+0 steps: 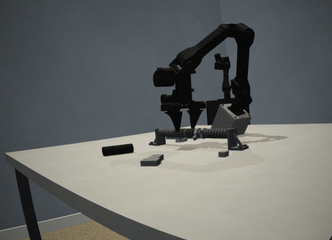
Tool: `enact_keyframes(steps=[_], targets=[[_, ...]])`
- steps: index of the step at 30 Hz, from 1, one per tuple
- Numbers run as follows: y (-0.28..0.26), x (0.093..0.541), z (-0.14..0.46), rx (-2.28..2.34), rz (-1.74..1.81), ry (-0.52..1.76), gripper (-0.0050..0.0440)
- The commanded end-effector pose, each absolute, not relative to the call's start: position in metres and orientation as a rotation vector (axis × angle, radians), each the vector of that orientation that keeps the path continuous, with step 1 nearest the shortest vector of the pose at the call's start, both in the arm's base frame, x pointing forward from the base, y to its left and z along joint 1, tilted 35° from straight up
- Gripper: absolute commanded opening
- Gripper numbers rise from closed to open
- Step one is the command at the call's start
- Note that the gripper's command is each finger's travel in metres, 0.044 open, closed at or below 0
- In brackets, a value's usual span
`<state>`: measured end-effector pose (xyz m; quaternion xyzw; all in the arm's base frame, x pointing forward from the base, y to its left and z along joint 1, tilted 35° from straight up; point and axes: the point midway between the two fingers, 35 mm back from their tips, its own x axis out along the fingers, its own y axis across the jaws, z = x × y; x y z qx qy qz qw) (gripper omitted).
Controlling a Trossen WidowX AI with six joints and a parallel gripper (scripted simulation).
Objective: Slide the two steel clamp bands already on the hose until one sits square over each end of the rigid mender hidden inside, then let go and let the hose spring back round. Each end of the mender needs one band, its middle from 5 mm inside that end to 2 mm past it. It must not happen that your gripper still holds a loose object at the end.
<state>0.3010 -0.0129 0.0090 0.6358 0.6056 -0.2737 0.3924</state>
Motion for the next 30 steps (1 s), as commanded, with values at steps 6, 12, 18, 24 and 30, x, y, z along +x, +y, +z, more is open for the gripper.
enact_keyframes(steps=[6,12,18,24,30], targets=[[-0.001,0.321,0.034,1.191,-0.231,1.526,0.03],[0.003,0.321,0.04,1.025,-0.062,1.523,0.0273],[0.011,0.32,0.05,0.724,0.235,1.483,0.0233],[0.016,0.319,0.057,0.473,0.469,1.416,0.0193],[0.016,0.319,0.058,0.448,0.491,1.408,0.0167]])
